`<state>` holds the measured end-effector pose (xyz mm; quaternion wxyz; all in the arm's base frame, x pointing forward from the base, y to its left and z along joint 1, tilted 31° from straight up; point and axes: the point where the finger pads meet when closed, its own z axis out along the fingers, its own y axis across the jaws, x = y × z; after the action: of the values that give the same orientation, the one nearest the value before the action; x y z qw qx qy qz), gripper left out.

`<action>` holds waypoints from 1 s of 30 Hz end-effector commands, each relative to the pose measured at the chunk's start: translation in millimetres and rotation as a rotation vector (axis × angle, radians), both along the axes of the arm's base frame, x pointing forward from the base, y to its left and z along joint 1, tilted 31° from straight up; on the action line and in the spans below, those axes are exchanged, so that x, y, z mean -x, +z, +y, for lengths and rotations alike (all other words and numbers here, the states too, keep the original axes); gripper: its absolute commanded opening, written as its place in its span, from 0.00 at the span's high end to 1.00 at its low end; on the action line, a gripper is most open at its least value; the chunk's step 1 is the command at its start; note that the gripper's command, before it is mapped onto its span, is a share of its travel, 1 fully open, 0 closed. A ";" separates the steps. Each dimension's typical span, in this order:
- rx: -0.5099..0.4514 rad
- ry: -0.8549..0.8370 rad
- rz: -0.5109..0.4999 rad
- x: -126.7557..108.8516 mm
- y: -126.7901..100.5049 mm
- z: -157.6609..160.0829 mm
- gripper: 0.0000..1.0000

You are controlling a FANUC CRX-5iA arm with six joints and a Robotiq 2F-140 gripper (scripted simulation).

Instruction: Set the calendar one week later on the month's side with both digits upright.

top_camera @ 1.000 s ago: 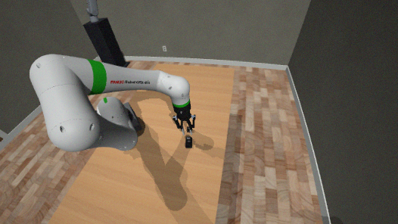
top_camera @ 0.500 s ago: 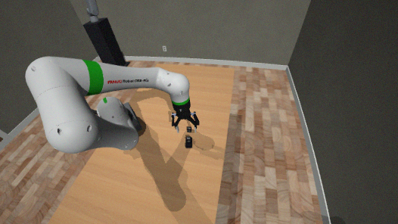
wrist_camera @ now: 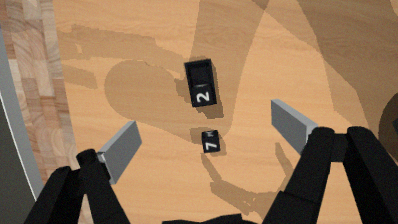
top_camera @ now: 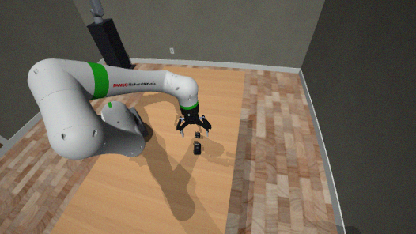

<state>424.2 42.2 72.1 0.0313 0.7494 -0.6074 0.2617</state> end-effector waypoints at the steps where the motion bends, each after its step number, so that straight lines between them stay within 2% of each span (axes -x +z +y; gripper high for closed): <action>1: -0.002 -0.003 -0.002 -0.3 -19.7 27.5 0.00; 4: -0.004 -0.007 -0.003 2.5 -42.3 56.0 0.00; 7: -0.004 -0.007 -0.003 2.5 -42.3 56.0 0.00; 10: -0.004 -0.008 -0.004 5.2 -54.8 70.7 0.00; 11: -0.004 -0.008 -0.004 5.2 -54.8 70.7 0.72; 30: -0.004 -0.008 -0.004 5.2 -54.8 70.7 0.72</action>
<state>419.0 112.7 17.2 0.0300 0.7463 -0.6112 0.2619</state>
